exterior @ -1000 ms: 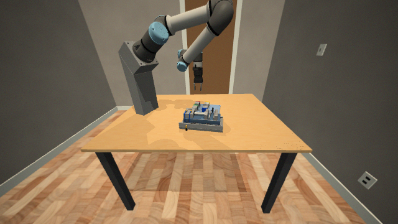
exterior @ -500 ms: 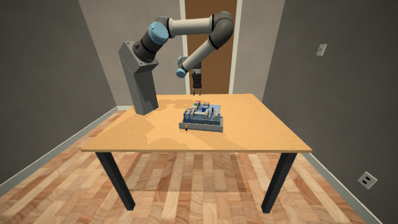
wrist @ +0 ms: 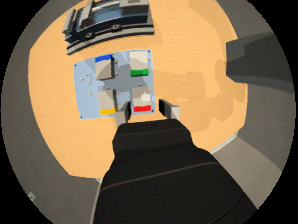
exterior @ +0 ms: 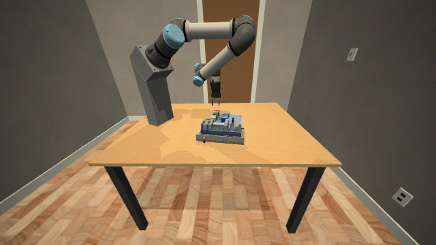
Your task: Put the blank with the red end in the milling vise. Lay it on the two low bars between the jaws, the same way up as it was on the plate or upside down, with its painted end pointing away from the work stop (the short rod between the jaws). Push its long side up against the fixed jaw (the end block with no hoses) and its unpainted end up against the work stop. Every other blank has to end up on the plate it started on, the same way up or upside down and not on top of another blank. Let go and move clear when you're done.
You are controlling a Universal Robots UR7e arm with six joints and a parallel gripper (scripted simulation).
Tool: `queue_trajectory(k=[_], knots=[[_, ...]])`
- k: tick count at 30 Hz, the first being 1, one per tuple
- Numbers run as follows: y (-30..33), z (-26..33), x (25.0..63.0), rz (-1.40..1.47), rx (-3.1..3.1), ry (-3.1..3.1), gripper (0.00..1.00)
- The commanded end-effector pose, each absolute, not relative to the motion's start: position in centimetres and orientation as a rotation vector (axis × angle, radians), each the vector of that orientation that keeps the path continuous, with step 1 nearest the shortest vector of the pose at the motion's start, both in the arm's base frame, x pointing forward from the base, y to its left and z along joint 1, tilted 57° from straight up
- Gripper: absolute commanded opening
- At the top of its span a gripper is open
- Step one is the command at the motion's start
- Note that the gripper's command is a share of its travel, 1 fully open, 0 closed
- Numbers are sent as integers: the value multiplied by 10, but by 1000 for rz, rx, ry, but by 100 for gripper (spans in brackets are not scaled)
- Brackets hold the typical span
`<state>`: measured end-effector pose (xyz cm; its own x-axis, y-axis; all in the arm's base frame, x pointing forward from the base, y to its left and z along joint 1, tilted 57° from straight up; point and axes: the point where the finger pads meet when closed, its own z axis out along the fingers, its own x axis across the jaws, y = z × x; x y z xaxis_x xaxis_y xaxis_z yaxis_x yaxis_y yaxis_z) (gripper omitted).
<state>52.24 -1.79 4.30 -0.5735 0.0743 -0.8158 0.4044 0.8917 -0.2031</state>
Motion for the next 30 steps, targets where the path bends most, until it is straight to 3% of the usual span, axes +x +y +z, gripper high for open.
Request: queue_trajectory(k=[1, 30], knots=[[-18, 43, 523, -465, 342, 2152, 100], [-15, 52, 515, -465, 342, 2152, 100]])
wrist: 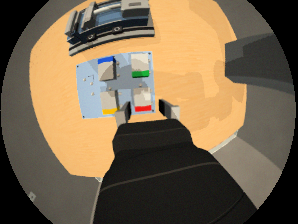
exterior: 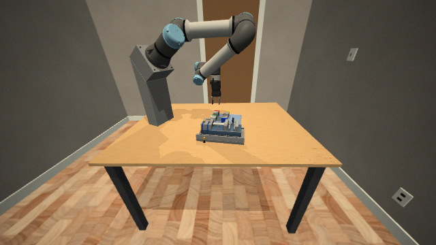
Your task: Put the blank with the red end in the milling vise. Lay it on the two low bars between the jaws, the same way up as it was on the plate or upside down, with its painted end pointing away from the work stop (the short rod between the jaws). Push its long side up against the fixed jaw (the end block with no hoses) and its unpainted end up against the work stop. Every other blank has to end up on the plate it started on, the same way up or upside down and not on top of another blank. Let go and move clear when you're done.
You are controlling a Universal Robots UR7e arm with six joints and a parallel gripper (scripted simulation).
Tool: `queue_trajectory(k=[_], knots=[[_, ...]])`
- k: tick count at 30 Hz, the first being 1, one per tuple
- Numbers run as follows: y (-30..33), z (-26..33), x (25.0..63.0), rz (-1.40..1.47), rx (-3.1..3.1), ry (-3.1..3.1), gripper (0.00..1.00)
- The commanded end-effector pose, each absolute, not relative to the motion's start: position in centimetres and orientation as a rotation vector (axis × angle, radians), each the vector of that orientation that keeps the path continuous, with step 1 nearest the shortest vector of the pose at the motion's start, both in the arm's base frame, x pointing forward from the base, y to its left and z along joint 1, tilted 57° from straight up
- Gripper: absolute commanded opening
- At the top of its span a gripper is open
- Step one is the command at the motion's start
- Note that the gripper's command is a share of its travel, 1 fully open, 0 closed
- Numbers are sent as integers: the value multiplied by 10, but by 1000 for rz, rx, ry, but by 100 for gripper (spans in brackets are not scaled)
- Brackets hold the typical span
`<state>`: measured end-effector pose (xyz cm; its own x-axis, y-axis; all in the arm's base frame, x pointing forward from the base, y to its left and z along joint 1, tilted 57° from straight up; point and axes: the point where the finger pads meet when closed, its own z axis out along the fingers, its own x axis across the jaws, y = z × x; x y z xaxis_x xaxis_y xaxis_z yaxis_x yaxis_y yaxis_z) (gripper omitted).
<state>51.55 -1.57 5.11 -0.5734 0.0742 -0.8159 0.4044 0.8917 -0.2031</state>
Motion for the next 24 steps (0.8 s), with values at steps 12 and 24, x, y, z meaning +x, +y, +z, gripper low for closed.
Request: queue_trajectory(k=[12, 24], knots=[[-15, 53, 514, -465, 342, 2152, 100], [-15, 54, 514, -465, 342, 2152, 100]])
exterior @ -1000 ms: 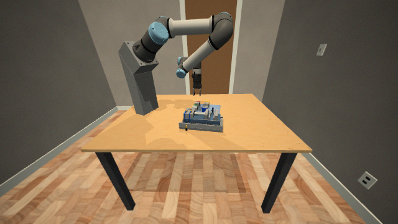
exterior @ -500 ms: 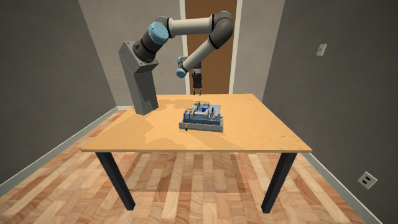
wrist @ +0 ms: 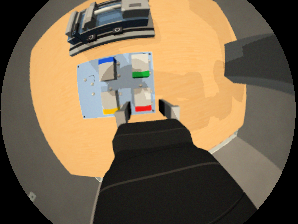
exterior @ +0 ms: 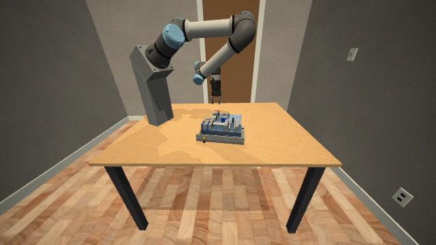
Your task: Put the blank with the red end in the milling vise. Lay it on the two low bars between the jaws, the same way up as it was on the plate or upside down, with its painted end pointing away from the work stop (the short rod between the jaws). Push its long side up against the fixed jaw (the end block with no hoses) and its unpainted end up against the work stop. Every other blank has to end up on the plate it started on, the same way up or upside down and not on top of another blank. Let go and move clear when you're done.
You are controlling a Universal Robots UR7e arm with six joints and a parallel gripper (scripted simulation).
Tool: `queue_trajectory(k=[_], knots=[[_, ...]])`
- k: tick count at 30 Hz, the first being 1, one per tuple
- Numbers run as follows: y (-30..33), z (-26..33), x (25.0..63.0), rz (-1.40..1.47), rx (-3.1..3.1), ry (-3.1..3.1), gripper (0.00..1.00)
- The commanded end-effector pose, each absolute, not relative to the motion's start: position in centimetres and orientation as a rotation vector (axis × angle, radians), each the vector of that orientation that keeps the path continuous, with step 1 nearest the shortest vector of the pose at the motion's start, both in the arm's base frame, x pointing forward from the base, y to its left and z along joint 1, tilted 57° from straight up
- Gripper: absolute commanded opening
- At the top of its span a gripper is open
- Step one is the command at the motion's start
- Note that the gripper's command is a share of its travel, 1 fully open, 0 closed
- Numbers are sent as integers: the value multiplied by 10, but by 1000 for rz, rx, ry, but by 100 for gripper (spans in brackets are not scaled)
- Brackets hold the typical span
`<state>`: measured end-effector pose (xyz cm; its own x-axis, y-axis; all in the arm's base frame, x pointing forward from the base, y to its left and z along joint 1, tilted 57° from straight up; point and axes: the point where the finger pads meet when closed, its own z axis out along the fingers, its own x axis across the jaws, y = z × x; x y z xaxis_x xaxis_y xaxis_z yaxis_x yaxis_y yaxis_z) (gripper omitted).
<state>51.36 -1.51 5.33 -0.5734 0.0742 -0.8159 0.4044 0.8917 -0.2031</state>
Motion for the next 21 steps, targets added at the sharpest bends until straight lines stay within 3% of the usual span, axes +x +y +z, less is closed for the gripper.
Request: queue_trajectory(k=[1, 21], knots=[[-15, 54, 514, -465, 342, 2152, 100], [-23, 45, 526, -465, 342, 2152, 100]])
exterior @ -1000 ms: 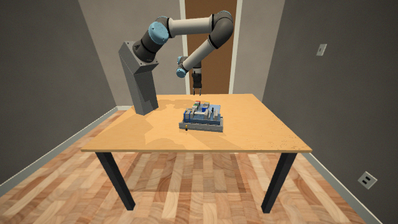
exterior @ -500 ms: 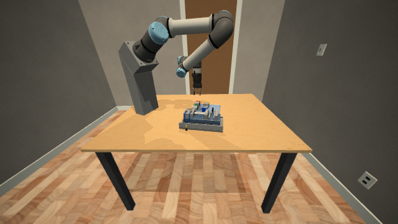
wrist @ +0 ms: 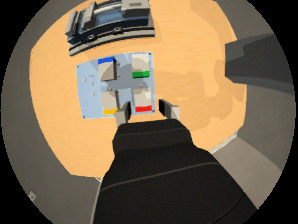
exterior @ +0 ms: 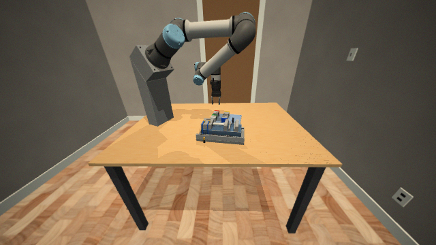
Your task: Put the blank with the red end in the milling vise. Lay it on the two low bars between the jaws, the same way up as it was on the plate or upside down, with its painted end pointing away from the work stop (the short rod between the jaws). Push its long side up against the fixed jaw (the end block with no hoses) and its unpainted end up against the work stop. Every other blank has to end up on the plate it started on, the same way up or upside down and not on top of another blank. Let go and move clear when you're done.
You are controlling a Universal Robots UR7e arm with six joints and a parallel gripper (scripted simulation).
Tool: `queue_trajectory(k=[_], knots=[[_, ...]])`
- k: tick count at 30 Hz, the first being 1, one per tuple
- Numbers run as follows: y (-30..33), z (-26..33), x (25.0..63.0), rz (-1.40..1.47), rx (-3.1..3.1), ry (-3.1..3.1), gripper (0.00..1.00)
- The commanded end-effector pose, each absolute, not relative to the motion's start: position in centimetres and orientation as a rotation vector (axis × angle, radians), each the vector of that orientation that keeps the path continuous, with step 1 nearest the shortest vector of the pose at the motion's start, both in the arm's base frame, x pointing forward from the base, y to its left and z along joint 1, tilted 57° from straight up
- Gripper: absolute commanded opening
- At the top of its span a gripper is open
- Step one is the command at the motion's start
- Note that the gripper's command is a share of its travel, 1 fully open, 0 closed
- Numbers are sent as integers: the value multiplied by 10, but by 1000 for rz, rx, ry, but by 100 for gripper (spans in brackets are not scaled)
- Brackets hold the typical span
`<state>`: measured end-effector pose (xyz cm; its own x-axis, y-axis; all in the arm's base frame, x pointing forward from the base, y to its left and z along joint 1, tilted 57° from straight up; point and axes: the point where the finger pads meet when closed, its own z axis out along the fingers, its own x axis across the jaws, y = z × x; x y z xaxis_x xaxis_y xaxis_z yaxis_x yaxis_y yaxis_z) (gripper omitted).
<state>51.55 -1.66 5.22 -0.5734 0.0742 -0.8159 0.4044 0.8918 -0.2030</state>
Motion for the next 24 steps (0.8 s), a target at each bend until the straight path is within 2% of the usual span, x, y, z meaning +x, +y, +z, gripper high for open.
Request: queue_trajectory(k=[1, 14, 19, 24], knots=[[-25, 42, 530, -465, 342, 2152, 100], [-28, 38, 534, -465, 342, 2152, 100], [-48, 15, 566, -465, 342, 2152, 100], [-48, 15, 566, -465, 342, 2152, 100]])
